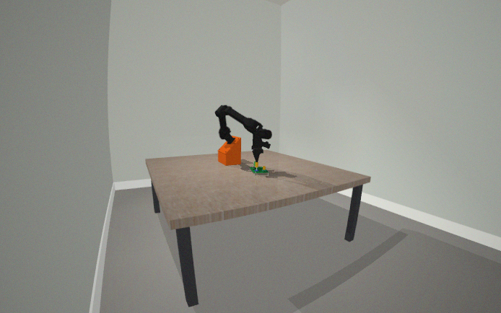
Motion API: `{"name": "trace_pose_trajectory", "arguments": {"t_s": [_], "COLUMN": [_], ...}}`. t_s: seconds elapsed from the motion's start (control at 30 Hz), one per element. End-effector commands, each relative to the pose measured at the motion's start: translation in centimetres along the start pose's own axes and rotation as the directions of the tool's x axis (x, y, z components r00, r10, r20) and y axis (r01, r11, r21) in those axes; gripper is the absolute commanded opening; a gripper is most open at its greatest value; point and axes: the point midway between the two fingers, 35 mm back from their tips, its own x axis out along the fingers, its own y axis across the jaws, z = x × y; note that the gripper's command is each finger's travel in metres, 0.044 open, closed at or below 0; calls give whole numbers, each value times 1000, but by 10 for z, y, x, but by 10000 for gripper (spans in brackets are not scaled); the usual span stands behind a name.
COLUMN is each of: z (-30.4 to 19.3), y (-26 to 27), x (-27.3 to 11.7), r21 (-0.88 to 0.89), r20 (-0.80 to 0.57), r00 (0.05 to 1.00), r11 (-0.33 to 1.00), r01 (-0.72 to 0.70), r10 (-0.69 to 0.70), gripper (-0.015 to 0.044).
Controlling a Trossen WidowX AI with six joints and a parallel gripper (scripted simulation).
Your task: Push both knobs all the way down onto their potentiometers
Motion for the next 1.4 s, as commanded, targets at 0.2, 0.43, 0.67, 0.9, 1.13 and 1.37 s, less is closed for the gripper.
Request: {"name": "trace_pose_trajectory", "arguments": {"t_s": [0.2, 0.43, 0.67, 0.9, 1.13, 1.37], "z": [-1, -1, -1, -1, -1, -1], "y": [-1, -1, -1, -1, -1, -1], "x": [11, 12, 16, 17, 19, 20], "r21": [5, 5, 5, 5, 5, 5], "r20": [-6, -6, -6, -6, -6, -6], "r00": [1000, 1000, 1000, 1000, 1000, 1000], "r11": [1000, 1000, 1000, 1000, 1000, 1000], "r01": [-1, -1, -1, -1, -1, -1], "r10": [1, 1, 1, 1, 1, 1], "gripper": [0, 0, 0, 0, 0, 0]}}
